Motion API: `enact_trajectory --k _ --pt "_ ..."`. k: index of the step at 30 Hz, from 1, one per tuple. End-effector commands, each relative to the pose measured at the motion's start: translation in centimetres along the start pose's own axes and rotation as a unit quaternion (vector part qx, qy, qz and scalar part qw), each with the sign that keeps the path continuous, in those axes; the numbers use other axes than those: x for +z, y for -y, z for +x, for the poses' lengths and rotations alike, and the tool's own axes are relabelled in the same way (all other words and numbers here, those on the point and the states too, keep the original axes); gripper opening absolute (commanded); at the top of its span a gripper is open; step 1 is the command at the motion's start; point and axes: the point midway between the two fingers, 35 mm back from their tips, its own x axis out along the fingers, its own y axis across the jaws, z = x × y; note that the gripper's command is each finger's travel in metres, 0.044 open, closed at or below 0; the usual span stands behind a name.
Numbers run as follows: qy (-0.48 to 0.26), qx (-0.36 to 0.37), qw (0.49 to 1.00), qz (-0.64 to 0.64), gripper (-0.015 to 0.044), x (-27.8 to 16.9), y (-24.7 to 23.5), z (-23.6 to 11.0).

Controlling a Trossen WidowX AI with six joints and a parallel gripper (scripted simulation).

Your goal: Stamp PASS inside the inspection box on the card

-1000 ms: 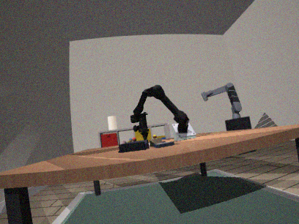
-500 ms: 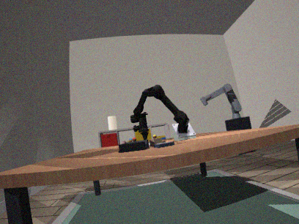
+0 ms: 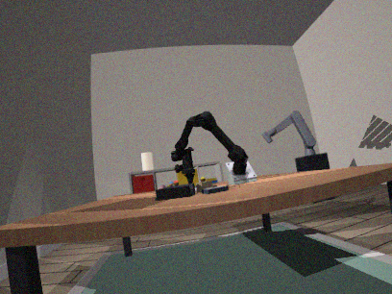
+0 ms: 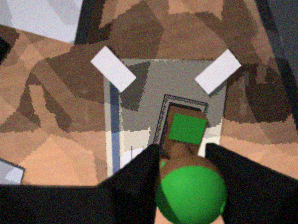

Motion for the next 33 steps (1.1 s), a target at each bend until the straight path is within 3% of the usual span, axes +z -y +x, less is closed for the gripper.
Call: enact_trajectory --k 1,33 --pt "0.000 0.002 1.000 0.000 0.0000 0.06 -0.04 0.31" --pt "0.000 0.001 1.000 0.000 0.0000 0.07 -0.02 -0.40"
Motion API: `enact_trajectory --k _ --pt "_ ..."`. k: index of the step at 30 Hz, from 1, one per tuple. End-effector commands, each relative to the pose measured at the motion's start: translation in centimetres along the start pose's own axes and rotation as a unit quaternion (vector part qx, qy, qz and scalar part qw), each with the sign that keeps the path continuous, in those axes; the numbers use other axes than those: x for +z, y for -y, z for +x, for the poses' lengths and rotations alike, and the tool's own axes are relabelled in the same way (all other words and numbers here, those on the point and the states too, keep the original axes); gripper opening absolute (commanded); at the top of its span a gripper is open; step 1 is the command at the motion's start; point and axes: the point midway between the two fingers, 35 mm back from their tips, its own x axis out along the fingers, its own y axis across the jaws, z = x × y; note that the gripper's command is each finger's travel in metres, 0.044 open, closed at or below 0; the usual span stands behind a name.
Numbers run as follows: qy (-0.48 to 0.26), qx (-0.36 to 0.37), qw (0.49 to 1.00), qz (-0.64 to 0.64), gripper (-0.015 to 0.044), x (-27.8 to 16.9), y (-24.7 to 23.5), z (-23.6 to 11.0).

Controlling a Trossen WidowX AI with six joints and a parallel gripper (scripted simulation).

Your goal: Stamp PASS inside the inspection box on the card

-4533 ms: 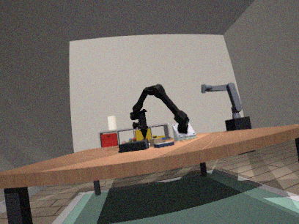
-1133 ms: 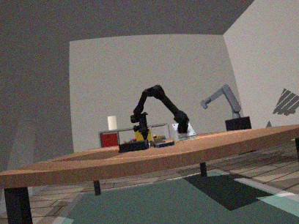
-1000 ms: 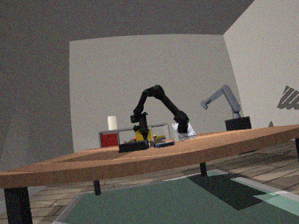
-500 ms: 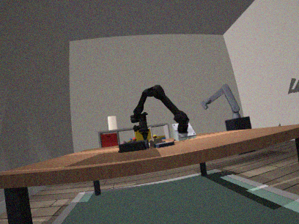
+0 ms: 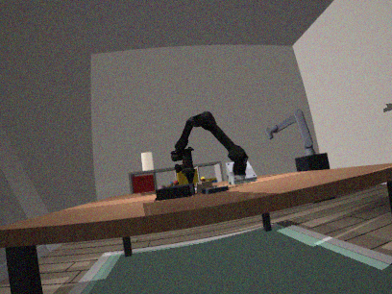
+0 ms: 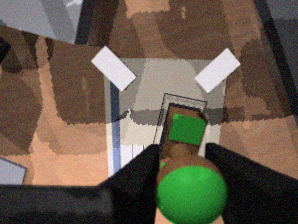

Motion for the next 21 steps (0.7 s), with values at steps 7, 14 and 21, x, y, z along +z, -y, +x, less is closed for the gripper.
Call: enact_trajectory --k 7,14,21 --pt "0.000 0.000 1.000 -0.002 0.0000 0.0 0.0 -0.5" --pt "0.000 -0.001 1.000 -0.002 0.0000 0.1 0.0 -1.1" --pt "0.000 -0.001 1.000 -0.002 0.0000 0.2 0.1 -2.2"
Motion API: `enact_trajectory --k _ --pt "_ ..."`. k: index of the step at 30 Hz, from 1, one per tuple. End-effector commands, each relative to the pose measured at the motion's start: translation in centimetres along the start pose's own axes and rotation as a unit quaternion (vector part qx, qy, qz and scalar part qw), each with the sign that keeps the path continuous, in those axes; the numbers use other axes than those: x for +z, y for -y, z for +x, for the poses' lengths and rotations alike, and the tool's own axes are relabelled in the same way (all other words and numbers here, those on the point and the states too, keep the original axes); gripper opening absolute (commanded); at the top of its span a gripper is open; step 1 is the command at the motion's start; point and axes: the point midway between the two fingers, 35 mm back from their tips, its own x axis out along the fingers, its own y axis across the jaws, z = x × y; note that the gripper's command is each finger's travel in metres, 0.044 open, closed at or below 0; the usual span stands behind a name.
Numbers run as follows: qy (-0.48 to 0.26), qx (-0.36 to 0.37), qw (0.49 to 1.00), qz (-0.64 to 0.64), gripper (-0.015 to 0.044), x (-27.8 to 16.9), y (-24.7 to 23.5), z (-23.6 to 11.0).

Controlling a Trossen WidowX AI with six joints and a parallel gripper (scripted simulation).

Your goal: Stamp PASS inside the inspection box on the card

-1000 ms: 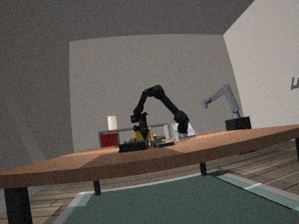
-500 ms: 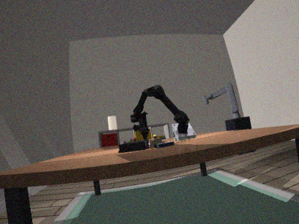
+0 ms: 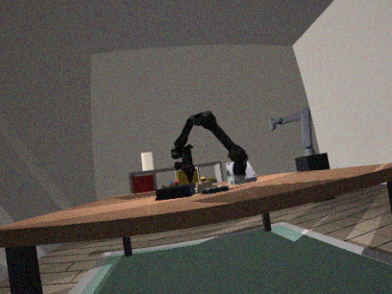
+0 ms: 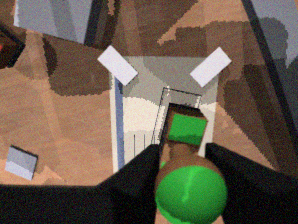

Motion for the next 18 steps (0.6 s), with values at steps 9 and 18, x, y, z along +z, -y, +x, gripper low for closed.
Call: enact_trajectory --k 9,18 --pt "0.003 -0.004 1.000 -0.003 0.0000 0.2 0.1 -2.1" --pt "0.002 -0.004 1.000 -0.003 0.0000 0.2 0.1 -3.6"
